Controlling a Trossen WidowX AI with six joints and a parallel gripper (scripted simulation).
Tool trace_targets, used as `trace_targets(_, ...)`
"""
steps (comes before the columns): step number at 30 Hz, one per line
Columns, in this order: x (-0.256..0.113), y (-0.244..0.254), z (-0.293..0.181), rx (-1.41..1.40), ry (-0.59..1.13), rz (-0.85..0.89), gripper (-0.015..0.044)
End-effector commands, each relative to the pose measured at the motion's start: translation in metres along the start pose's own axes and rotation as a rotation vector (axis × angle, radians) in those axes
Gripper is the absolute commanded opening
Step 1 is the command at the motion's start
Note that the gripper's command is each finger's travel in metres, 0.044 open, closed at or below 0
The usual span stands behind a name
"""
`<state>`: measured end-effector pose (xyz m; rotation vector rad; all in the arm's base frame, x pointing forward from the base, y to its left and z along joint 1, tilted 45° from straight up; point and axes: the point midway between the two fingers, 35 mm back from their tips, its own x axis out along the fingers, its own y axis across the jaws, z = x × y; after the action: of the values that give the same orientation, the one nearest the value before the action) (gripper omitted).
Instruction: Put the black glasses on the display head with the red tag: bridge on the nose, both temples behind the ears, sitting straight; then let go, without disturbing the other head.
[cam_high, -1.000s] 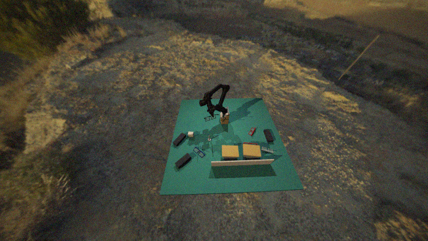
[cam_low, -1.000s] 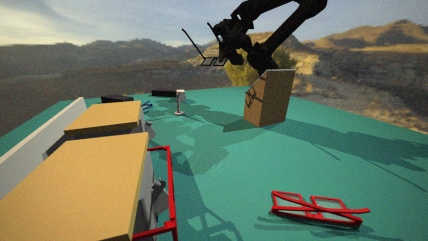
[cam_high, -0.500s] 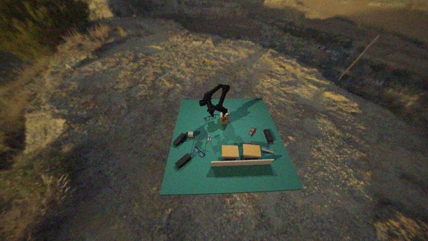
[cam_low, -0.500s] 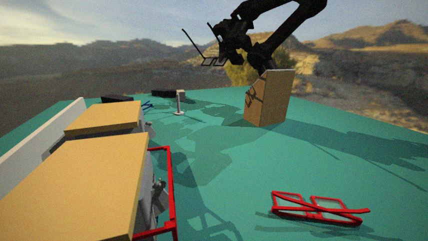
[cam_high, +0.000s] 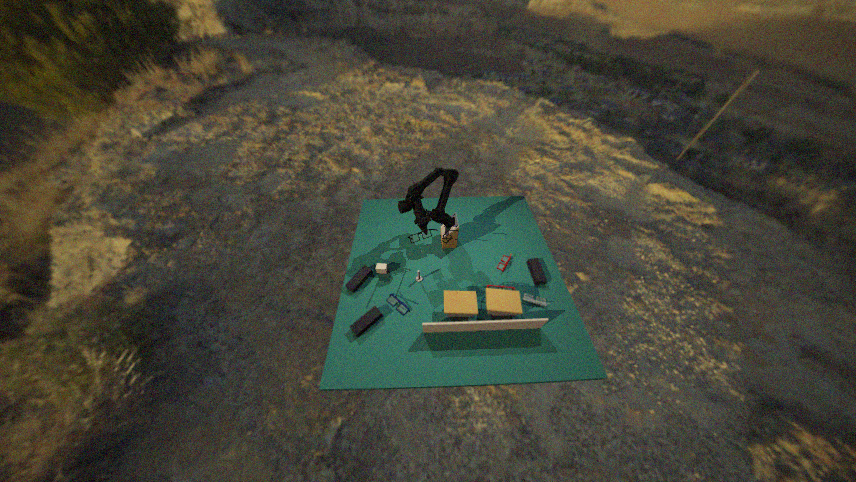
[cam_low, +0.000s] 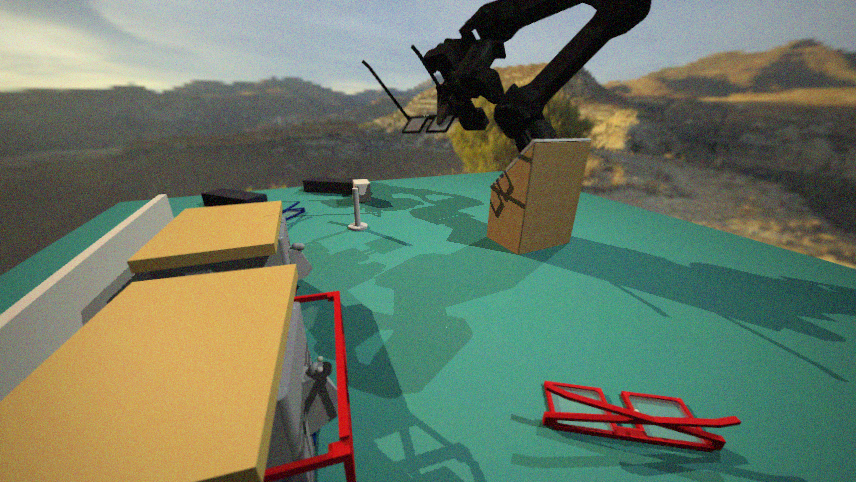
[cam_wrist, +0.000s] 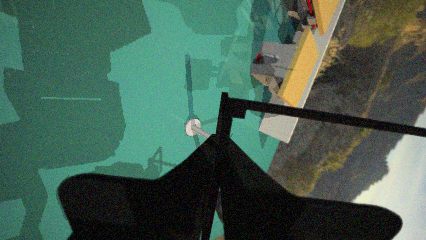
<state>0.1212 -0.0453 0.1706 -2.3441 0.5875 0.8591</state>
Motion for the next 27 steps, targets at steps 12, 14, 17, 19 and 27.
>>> trace_targets(12, 0.022, -0.002, -0.007, 0.176, -0.176, 0.074, 0.0000)
trace_targets(14, 0.026, -0.003, -0.007, 0.198, -0.198, 0.090, 0.0000)
trace_targets(17, 0.031, -0.004, -0.008, 0.229, -0.229, 0.116, 0.0000)
trace_targets(19, 0.035, -0.005, -0.008, 0.248, -0.249, 0.135, 0.0000)
trace_targets(27, 0.052, -0.011, -0.007, 0.316, -0.314, 0.218, 0.0000)
